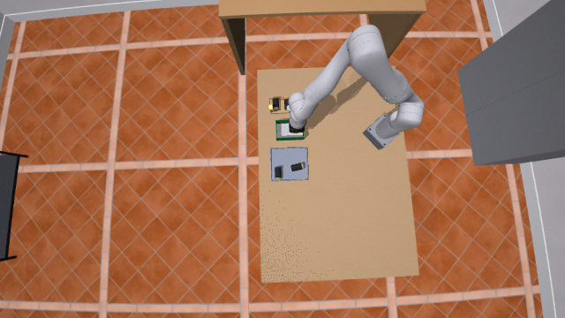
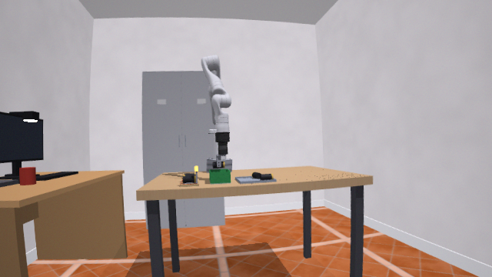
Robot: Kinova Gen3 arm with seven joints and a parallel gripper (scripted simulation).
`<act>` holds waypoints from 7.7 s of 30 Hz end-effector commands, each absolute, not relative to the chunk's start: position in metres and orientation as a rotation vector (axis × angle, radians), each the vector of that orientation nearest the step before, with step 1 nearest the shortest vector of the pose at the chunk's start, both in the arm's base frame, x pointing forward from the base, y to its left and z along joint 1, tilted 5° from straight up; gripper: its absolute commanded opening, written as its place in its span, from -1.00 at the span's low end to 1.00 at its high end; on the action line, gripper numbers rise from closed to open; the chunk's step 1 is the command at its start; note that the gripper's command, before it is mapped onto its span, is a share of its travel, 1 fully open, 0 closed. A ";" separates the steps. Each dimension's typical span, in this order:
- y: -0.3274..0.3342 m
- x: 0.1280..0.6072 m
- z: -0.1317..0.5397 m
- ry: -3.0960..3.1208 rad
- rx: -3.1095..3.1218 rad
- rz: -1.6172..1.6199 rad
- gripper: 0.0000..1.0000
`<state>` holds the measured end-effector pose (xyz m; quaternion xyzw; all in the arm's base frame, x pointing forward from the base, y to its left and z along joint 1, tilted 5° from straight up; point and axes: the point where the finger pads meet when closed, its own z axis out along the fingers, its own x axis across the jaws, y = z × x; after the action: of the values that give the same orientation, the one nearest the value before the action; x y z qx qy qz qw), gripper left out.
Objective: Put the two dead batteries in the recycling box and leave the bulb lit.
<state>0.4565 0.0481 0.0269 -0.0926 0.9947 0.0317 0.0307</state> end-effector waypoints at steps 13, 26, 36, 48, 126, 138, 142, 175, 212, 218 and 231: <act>0.048 0.457 0.028 3.063 -0.285 0.098 0.15; 0.048 0.458 0.028 3.063 -0.285 0.098 0.15; 0.048 0.458 0.028 3.063 -0.285 0.098 0.15; 0.048 0.458 0.028 3.063 -0.285 0.098 0.15; 0.052 0.461 -0.028 3.063 -0.285 0.098 0.81; 0.049 0.458 0.021 3.063 -0.285 0.098 0.81; 0.048 0.457 0.033 3.063 -0.285 0.098 0.81; 0.044 0.454 0.093 3.063 -0.285 0.098 0.81; 0.219 0.418 0.103 3.063 -0.285 0.098 0.81; 0.239 0.414 0.104 3.063 -0.285 0.098 0.81; 0.243 0.414 0.104 3.063 -0.285 0.098 0.81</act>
<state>0.4132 0.2426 0.1036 -0.0924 0.9947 0.0313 0.0309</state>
